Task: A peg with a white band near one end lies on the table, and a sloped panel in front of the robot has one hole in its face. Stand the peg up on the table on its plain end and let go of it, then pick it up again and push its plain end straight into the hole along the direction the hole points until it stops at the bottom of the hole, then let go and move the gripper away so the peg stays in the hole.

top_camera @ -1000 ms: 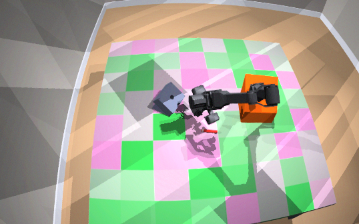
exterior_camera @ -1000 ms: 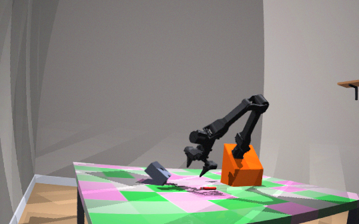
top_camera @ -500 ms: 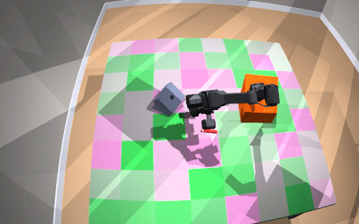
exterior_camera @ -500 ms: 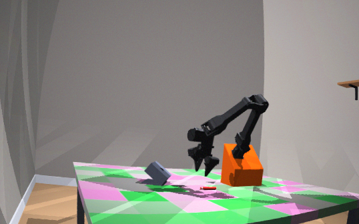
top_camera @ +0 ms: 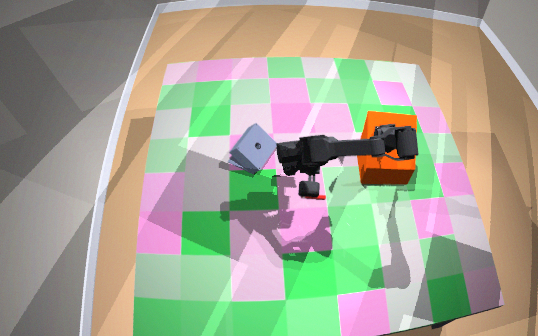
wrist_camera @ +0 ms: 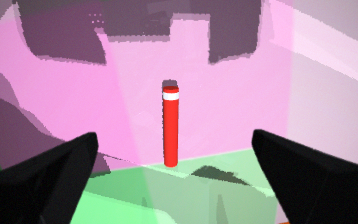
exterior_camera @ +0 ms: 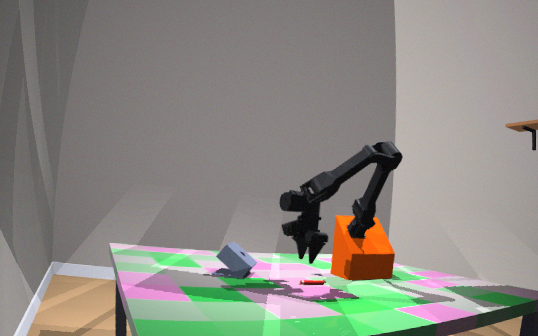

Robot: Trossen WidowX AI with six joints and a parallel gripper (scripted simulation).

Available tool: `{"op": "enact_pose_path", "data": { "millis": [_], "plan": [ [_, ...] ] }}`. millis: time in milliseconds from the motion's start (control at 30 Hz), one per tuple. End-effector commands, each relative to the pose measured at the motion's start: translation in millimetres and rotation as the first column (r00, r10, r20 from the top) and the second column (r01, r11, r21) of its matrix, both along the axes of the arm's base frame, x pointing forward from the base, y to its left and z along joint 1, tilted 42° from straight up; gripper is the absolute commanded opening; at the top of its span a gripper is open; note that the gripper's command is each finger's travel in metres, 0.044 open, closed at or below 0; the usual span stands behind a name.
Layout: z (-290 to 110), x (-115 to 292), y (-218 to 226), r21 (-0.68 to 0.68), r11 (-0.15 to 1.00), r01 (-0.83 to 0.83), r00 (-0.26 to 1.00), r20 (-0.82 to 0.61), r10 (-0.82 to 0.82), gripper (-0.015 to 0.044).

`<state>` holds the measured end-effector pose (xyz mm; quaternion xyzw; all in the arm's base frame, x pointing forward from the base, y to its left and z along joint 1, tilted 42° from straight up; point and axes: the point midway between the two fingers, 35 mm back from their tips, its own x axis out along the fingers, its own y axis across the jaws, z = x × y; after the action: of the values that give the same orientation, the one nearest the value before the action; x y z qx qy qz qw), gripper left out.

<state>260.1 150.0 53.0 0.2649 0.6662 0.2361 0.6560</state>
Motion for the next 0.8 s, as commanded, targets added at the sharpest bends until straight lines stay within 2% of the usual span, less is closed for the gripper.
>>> {"op": "enact_pose_path", "data": {
  "millis": [0,767],
  "plan": [
    [-4,0,5,0.005,1.000,0.000,1.000,-0.007,0.000,0.0440],
    [-32,1,29,0.005,1.000,0.000,1.000,-0.007,0.000,0.0440]
  ]
}}
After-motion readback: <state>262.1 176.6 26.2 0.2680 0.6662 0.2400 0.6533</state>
